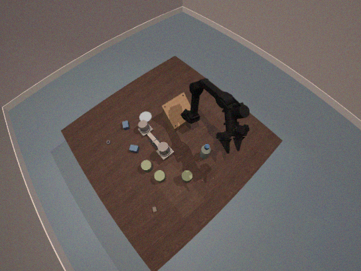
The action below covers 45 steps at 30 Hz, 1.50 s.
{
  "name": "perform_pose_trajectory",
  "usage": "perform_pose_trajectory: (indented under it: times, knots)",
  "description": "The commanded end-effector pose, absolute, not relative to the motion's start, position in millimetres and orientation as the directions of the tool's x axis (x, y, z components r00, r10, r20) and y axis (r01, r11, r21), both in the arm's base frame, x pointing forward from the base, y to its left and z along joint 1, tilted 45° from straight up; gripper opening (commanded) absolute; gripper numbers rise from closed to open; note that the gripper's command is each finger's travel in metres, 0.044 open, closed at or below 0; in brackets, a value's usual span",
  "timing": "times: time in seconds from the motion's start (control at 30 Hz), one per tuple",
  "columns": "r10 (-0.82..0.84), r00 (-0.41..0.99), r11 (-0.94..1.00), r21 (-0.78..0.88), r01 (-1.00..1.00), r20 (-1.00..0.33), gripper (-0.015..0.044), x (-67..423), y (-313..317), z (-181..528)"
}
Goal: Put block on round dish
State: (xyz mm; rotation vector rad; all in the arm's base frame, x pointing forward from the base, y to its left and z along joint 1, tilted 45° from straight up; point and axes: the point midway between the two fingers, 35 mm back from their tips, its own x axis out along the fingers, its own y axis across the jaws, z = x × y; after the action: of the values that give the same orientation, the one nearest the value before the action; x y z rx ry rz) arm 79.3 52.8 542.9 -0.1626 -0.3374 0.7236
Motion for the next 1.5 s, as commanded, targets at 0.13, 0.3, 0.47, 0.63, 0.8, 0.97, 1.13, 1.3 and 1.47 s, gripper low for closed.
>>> perform_pose_trajectory:
  times: [0.13,0.3,0.47,0.63,0.8,0.97,1.13,1.3,1.47]
  knots:
    - [0.618,0.784,0.737,-0.393,-0.55,0.062,0.044,112.9,86.9,504.8]
    - [0.566,0.823,0.723,-0.449,-0.525,-0.052,0.044,137.5,97.6,479.4]
    - [0.503,0.849,0.709,-0.483,-0.514,-0.164,0.044,163.1,100.3,452.5]
    - [0.434,0.86,0.703,-0.496,-0.51,-0.269,0.044,187.8,95.5,425.3]
    - [0.365,0.852,0.703,-0.49,-0.516,-0.374,0.044,210.3,84.9,396.6]
    - [0.304,0.825,0.71,-0.464,-0.53,-0.477,0.044,229.4,69.4,366.6]
    - [0.253,0.782,0.73,-0.418,-0.541,-0.569,0.044,244.0,49.7,337.1]
    - [0.217,0.729,0.761,-0.355,-0.543,-0.649,0.044,253.5,27.2,308.5]
    - [0.199,0.671,0.8,-0.278,-0.532,-0.714,0.044,257.7,3.4,281.4]
